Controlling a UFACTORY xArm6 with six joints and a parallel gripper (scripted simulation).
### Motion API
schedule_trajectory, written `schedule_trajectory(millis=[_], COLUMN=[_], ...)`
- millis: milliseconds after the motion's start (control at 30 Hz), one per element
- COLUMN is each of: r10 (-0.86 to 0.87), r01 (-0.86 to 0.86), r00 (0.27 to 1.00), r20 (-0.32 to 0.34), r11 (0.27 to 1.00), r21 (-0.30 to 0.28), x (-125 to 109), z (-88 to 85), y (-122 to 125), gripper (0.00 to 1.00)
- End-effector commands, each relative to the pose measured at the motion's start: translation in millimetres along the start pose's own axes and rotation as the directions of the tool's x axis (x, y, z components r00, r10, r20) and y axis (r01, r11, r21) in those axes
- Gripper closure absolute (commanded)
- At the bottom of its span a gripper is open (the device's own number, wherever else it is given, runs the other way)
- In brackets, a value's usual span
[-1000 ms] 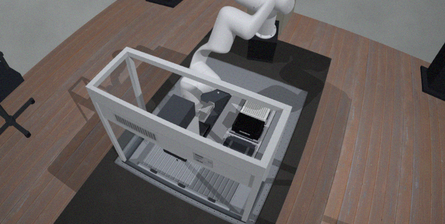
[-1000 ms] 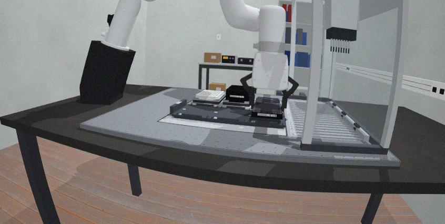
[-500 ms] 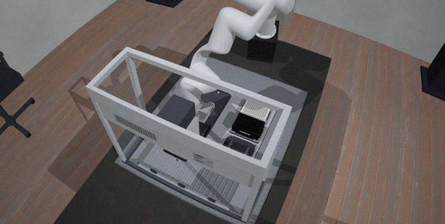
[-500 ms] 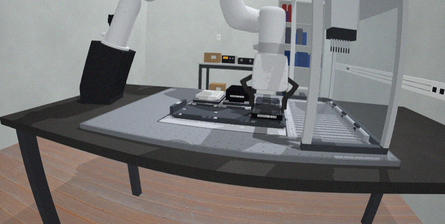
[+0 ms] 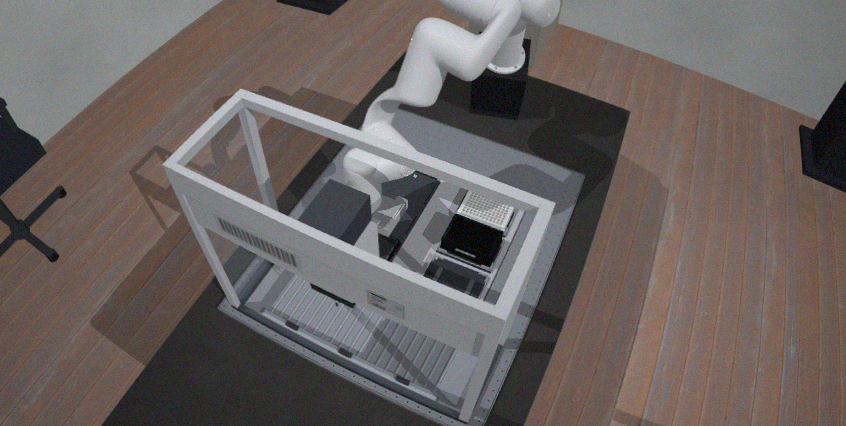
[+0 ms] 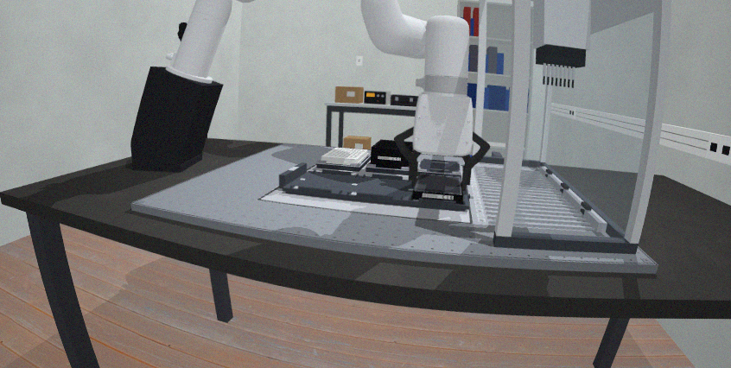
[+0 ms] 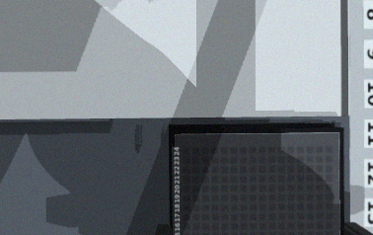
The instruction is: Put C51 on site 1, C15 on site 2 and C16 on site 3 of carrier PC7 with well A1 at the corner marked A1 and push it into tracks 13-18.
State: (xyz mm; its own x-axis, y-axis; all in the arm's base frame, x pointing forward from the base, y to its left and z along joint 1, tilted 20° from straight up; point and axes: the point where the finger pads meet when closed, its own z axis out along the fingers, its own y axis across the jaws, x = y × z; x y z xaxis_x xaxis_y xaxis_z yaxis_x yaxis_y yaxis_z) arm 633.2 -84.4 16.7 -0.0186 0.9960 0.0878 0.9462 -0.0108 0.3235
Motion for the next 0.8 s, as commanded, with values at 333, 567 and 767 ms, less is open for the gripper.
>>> schedule_trajectory(millis=[333,567,767], r10=[0.0,0.0,0.0], r01=[0.0,0.0,0.0], r00=[1.0,1.0,1.0], r20=[0.001,0.001,0.001], r11=[1.0,1.0,1.0], r21=[-0.005,-0.005,-0.005], x=[-0.3,-0.3,-0.3], z=[-0.9,-0.2,-0.2], y=[2.4,2.3,2.4], gripper=[1.0,0.0,0.0])
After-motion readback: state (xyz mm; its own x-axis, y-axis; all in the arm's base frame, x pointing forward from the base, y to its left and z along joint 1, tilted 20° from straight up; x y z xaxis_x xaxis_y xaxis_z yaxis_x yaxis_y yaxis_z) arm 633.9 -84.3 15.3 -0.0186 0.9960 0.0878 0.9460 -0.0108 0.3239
